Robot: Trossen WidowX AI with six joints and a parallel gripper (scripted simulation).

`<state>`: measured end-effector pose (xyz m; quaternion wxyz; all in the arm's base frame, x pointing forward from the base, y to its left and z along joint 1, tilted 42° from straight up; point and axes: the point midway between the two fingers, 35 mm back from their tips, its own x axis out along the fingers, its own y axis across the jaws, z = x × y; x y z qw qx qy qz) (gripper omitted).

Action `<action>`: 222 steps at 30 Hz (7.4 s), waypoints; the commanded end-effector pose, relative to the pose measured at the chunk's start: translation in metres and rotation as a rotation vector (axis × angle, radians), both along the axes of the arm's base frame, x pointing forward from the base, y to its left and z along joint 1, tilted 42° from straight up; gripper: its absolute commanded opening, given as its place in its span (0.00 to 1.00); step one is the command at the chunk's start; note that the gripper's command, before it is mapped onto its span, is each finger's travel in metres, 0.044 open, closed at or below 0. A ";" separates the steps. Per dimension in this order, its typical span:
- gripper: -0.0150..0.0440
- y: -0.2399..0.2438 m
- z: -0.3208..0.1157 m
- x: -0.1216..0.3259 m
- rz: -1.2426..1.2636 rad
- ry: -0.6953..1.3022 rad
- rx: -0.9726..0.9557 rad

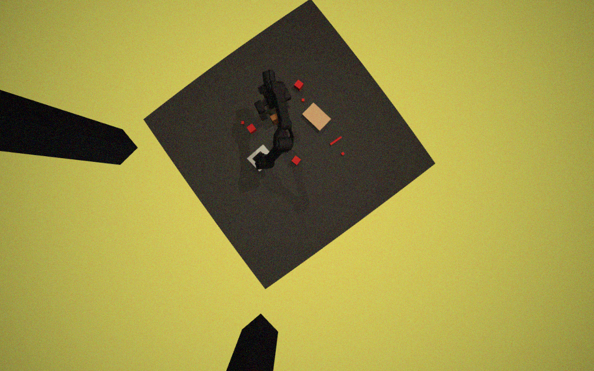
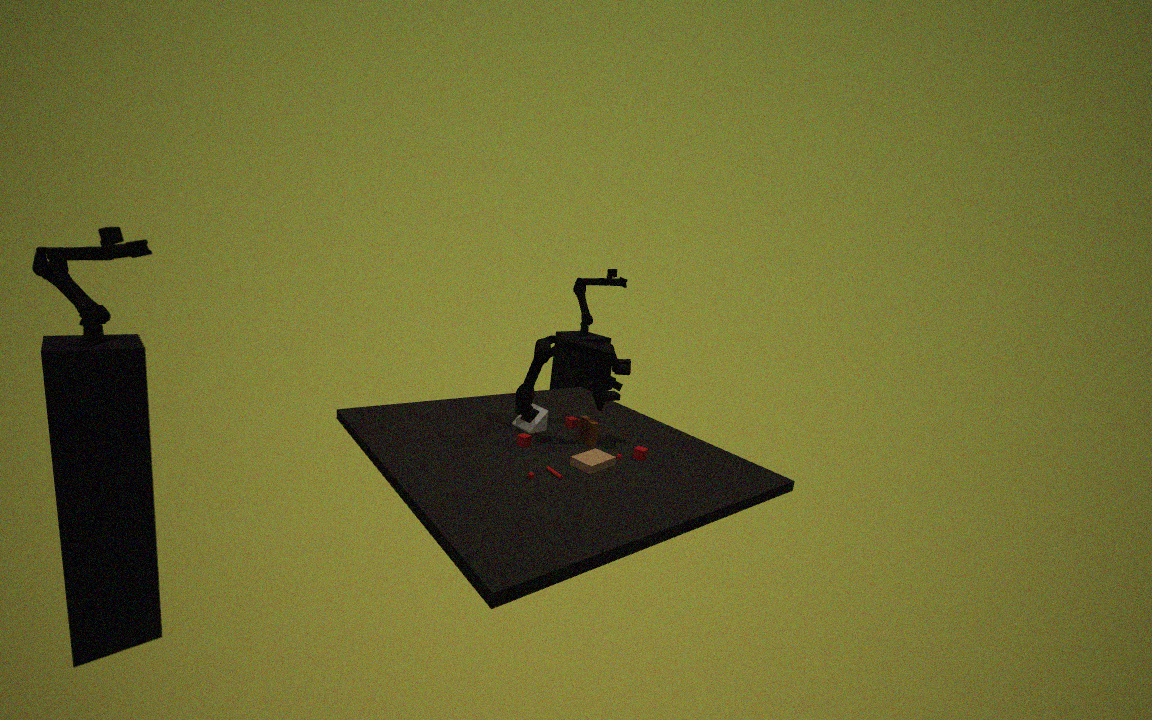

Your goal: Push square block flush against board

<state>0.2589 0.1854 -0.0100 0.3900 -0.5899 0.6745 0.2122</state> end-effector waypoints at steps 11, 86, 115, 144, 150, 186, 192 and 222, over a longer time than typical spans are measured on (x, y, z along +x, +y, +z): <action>0.25 -0.036 -0.040 0.003 0.008 0.010 -0.030; 0.25 -0.066 -0.013 -0.007 0.008 0.012 -0.032; 0.25 -0.013 0.006 0.002 0.008 0.012 -0.029; 0.25 -0.013 0.006 0.002 0.008 0.012 -0.029; 0.25 -0.027 -0.008 -0.009 0.014 0.010 -0.030; 0.25 -0.113 -0.068 -0.043 0.008 0.013 -0.034; 0.25 -0.118 -0.064 -0.044 0.008 0.013 -0.034; 0.25 -0.141 -0.043 -0.048 0.009 0.014 -0.035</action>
